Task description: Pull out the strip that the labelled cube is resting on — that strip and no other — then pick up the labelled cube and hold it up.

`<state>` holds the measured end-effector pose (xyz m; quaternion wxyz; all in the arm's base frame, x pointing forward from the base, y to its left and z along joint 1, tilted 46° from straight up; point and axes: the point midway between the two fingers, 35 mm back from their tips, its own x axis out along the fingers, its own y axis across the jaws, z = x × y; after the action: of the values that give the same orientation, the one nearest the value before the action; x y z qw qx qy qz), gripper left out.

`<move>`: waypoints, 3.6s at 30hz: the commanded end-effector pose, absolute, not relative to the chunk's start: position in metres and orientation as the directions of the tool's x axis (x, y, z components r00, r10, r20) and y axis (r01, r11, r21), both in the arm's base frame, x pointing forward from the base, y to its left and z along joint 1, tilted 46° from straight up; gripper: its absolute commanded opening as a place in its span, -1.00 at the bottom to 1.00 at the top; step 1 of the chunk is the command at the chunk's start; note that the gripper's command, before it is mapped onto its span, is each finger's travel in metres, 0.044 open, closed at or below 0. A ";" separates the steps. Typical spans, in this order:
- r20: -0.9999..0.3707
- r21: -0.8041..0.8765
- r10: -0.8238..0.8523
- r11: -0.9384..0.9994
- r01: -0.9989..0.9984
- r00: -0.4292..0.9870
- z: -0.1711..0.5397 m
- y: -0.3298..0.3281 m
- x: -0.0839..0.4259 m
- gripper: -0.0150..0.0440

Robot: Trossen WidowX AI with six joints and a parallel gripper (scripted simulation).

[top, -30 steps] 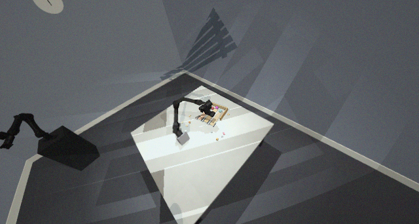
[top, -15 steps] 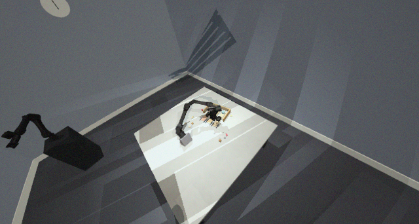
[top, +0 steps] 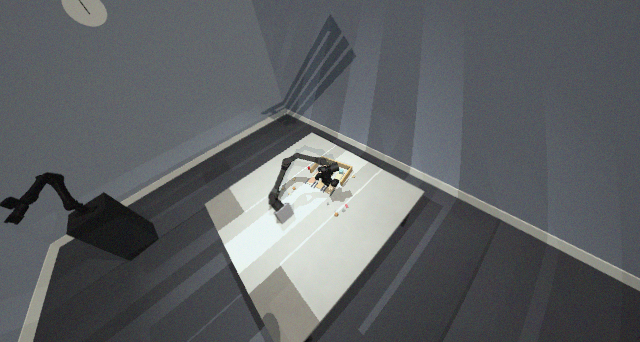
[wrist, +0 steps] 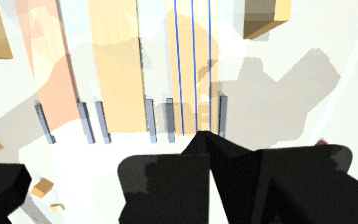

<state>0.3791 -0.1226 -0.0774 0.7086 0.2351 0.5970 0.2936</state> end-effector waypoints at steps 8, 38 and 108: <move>-0.704 0.689 0.701 0.713 -0.130 0.113 -0.092 -0.108 0.381 -0.49; -0.702 0.691 0.703 0.711 -0.131 0.114 -0.114 -0.085 0.386 -0.49; -0.702 0.691 0.703 0.711 -0.131 0.114 -0.119 -0.083 0.392 -0.49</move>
<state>0.3911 -0.0869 -0.1161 0.7100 0.2374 0.5951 0.2923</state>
